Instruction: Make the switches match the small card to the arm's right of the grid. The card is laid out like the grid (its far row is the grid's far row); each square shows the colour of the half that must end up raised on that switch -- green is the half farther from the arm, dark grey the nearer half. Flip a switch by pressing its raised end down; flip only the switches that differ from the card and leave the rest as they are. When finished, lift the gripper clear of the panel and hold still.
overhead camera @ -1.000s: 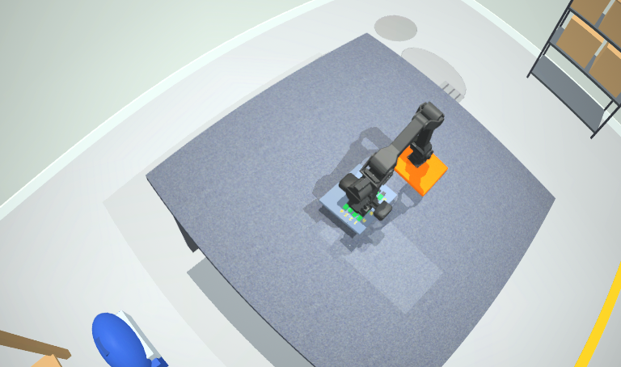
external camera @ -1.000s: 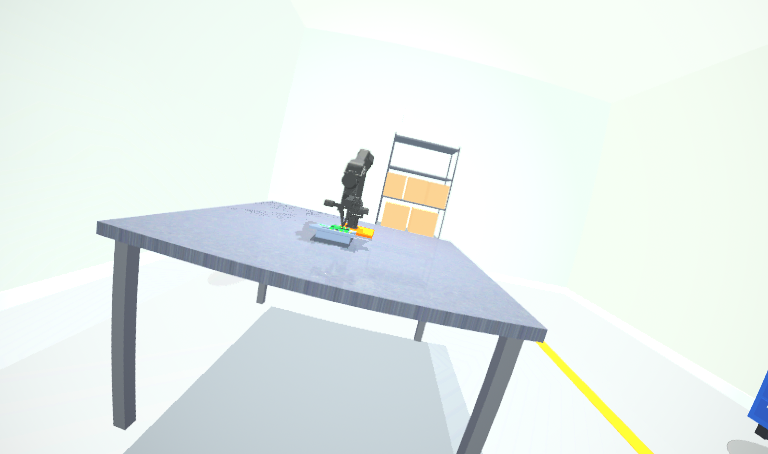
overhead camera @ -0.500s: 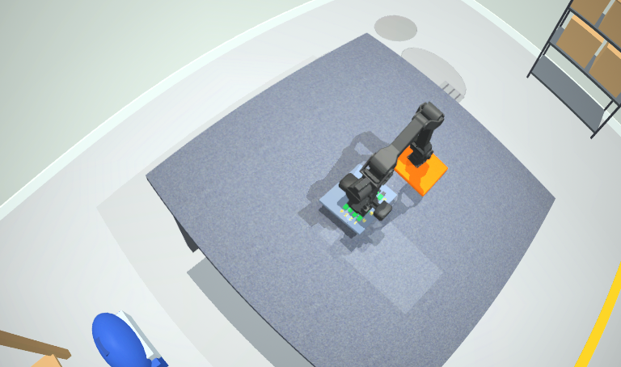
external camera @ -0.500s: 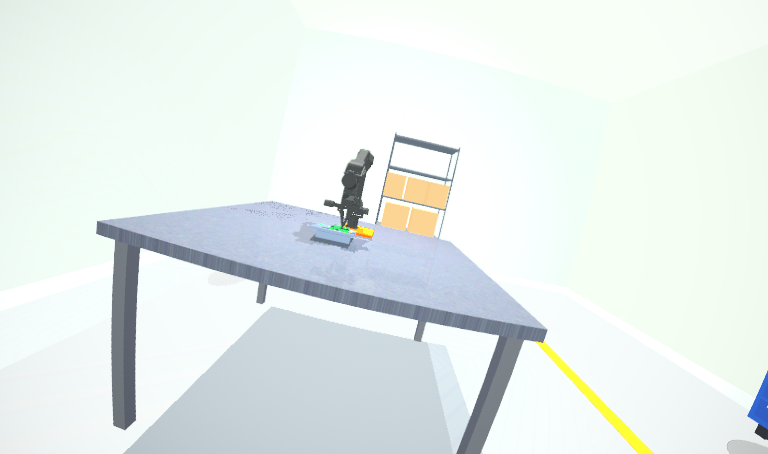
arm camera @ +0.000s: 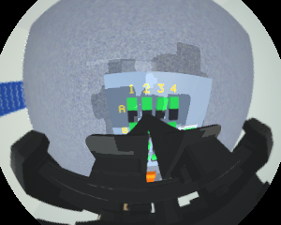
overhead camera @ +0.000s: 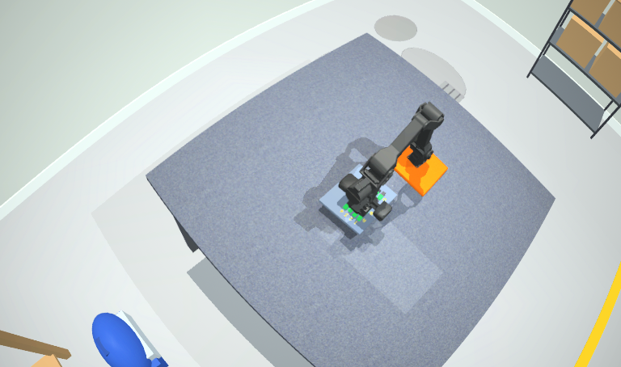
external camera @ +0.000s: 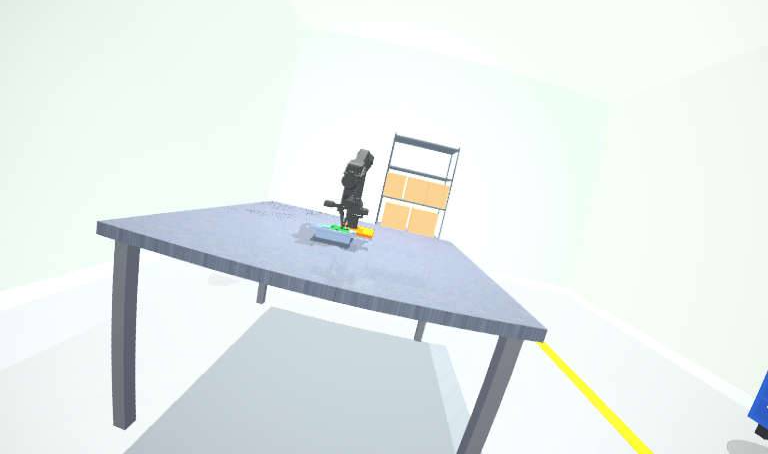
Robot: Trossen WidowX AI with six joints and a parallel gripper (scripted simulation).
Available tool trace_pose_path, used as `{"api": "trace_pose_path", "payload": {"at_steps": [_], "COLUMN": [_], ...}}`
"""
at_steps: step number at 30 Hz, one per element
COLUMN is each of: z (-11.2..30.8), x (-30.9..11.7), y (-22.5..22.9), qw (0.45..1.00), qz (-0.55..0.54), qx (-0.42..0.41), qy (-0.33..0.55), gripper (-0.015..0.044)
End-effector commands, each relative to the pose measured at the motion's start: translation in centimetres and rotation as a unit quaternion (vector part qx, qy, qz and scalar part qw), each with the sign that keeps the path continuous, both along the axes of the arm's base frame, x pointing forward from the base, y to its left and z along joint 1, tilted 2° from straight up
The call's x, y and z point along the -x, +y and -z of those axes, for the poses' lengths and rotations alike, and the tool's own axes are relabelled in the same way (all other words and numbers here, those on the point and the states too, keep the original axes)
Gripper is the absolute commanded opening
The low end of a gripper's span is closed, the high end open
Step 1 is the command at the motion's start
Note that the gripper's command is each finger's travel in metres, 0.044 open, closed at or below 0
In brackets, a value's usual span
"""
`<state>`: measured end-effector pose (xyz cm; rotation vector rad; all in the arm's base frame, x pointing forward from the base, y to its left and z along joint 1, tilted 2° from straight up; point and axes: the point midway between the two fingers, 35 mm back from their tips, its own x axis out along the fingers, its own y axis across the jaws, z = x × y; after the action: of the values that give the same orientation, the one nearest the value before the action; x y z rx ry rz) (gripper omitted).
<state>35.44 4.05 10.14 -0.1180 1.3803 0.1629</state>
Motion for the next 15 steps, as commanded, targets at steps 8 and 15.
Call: {"api": "trace_pose_path", "payload": {"at_steps": [8, 15], "z": [0.2, 0.29], "x": [-0.03, -0.04], "y": [-0.05, -0.05], "qw": [1.0, 1.0], "qz": [0.003, 0.003], "qx": [0.002, 0.002], "qy": [0.0, 0.0], "gripper": [0.0, 0.0]}}
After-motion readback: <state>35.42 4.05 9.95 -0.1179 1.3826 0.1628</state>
